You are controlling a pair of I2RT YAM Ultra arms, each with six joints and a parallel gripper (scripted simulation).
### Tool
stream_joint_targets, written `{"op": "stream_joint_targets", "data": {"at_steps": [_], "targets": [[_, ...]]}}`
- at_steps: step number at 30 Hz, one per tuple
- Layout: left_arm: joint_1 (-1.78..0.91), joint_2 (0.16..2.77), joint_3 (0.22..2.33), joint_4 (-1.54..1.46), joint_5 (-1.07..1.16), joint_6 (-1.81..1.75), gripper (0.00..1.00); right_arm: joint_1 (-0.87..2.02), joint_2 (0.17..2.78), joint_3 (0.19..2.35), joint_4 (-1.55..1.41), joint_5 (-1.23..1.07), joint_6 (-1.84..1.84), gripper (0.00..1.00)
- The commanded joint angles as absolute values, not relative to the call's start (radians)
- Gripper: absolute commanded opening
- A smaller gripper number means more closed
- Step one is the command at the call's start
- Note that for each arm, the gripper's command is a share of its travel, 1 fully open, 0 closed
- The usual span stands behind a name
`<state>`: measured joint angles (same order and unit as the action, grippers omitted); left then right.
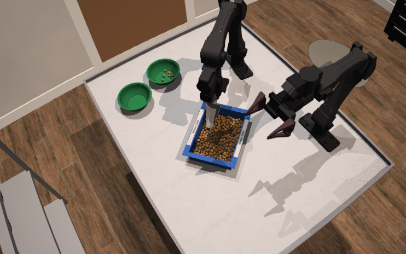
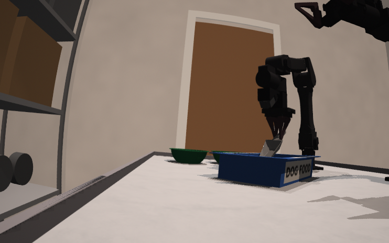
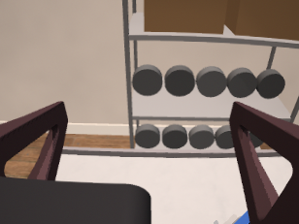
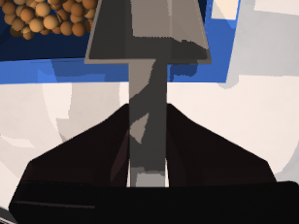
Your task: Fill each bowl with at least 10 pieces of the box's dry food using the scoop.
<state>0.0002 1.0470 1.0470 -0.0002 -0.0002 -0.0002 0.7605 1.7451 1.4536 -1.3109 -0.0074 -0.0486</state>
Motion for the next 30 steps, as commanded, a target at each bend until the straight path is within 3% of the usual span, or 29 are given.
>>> {"op": "stream_joint_targets", "data": {"at_steps": [1,30], "targets": [[0.000,1.037,1.063,0.007,0.000,0.000,1.00,0.763,1.705,1.486,-1.291,-0.009,-0.053,0.00],[0.000,1.037,1.063,0.007,0.000,0.000,1.00,0.770,1.736,1.471,-1.238,-0.008,-0.044,0.00]]}}
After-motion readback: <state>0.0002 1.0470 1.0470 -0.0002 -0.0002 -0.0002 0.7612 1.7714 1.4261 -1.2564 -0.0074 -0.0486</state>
